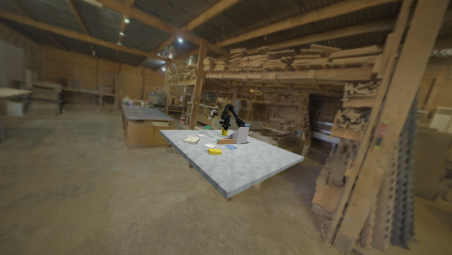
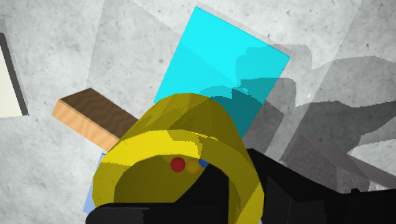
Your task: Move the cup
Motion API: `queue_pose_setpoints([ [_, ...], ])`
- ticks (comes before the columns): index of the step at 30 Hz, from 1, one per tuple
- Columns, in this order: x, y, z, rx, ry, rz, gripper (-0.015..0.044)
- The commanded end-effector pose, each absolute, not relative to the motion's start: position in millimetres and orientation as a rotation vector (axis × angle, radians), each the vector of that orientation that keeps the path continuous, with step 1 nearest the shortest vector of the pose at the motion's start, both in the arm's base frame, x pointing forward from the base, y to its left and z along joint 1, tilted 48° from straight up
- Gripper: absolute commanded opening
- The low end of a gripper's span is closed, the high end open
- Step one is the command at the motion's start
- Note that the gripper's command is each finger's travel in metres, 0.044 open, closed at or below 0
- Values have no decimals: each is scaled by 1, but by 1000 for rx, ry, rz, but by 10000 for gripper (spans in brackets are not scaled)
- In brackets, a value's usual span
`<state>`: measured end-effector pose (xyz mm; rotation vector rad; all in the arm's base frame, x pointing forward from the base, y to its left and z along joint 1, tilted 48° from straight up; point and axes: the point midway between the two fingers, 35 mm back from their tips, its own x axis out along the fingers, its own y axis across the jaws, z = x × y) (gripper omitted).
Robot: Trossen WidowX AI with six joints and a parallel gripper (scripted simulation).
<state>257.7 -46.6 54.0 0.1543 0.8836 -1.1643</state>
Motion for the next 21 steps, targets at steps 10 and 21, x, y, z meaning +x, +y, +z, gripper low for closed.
queue_pose_setpoints([
  [10,249,-65,72,142,885,-1166,0],
  [21,247,-74,77,141,884,-1167,0],
])
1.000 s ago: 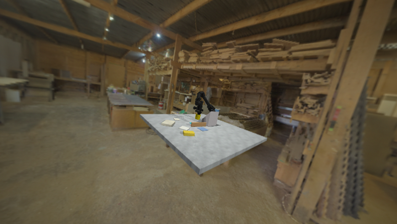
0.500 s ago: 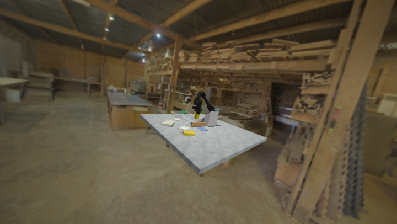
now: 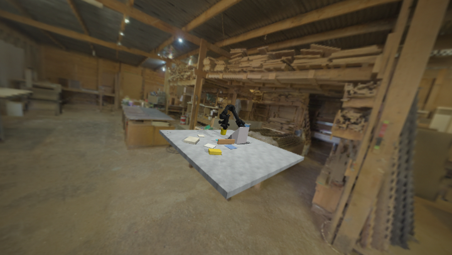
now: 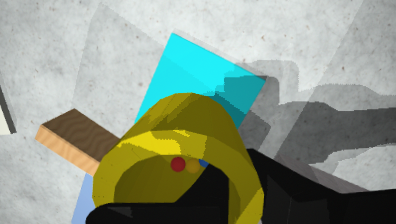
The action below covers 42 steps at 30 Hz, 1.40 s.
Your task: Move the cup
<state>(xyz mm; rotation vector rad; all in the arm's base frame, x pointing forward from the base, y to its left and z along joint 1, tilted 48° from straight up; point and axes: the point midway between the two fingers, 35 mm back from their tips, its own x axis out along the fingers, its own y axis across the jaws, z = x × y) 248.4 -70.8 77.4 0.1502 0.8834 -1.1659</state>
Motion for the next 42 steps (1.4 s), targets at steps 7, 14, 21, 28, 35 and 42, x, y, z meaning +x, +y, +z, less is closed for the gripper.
queue_pose_setpoints([
  [7,248,-80,71,141,884,-1166,0],
  [14,250,-86,66,141,884,-1166,0],
  [21,251,-92,61,141,884,-1166,0],
  [28,252,-98,55,141,884,-1166,0],
  [35,253,-104,50,141,884,-1167,0],
  [42,254,-110,45,141,884,-1167,0],
])
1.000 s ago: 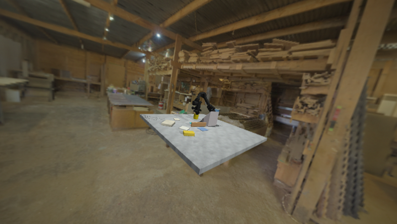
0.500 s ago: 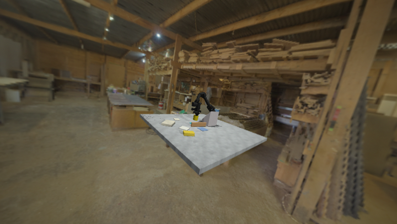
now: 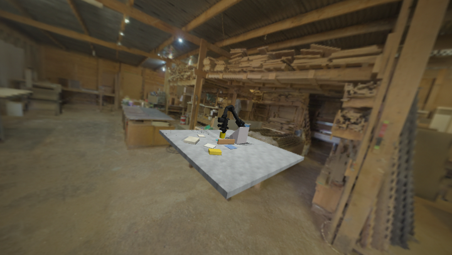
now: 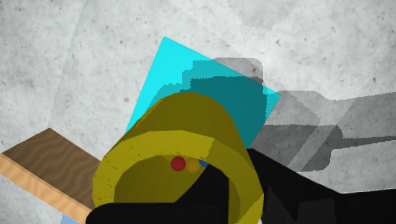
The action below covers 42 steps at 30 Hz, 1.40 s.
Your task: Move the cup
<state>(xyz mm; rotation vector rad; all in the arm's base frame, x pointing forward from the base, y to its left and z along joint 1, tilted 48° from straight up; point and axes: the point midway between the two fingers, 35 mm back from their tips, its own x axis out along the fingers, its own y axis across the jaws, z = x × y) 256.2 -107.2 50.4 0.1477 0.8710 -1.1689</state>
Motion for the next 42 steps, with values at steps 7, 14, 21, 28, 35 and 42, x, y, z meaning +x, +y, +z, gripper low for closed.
queue_pose_setpoints([
  [7,254,-116,40,141,884,-1167,0],
  [14,254,-122,35,140,883,-1167,0],
  [21,254,-128,30,139,882,-1168,0],
  [28,254,-132,27,138,881,-1168,0],
  [35,256,-131,31,142,868,-1174,0],
  [42,256,-131,31,142,868,-1174,53],
])
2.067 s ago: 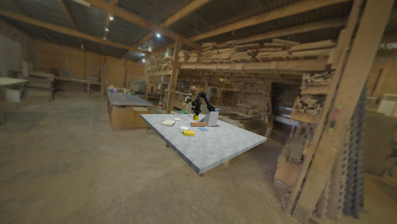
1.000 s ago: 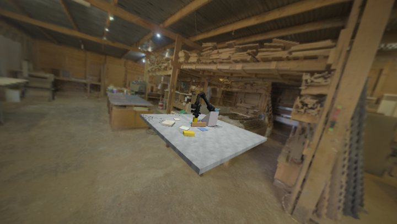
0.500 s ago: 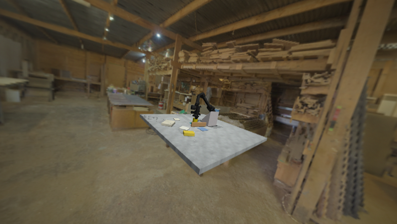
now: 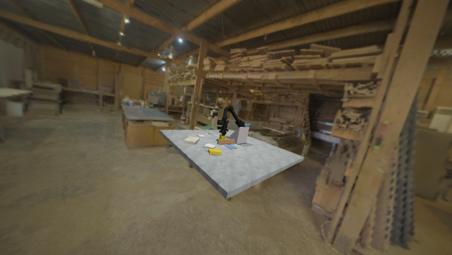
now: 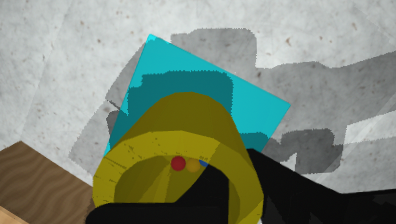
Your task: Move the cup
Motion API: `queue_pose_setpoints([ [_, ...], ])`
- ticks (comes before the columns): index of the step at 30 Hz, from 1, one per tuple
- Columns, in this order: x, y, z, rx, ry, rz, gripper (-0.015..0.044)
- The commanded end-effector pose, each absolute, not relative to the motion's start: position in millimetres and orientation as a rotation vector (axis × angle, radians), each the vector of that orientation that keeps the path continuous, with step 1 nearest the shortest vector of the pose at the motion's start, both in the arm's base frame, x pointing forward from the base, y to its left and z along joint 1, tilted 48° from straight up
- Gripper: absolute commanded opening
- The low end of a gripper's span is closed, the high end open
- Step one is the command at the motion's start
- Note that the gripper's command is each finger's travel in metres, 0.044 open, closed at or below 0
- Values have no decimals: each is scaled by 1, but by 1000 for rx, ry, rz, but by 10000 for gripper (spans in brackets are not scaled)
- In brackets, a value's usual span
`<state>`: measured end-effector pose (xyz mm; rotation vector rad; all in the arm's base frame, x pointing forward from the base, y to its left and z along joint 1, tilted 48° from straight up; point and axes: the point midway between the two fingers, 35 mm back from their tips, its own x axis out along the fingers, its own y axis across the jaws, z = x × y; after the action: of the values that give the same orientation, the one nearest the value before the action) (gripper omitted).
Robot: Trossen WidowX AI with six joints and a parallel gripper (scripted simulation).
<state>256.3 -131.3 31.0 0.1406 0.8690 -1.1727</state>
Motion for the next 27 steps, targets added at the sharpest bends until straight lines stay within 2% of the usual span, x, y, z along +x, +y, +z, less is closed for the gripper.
queue_pose_setpoints([
  [1,256,-131,31,142,868,-1174,79],
  [4,256,-131,31,142,868,-1174,147],
  [27,256,-118,41,144,875,-1170,147],
])
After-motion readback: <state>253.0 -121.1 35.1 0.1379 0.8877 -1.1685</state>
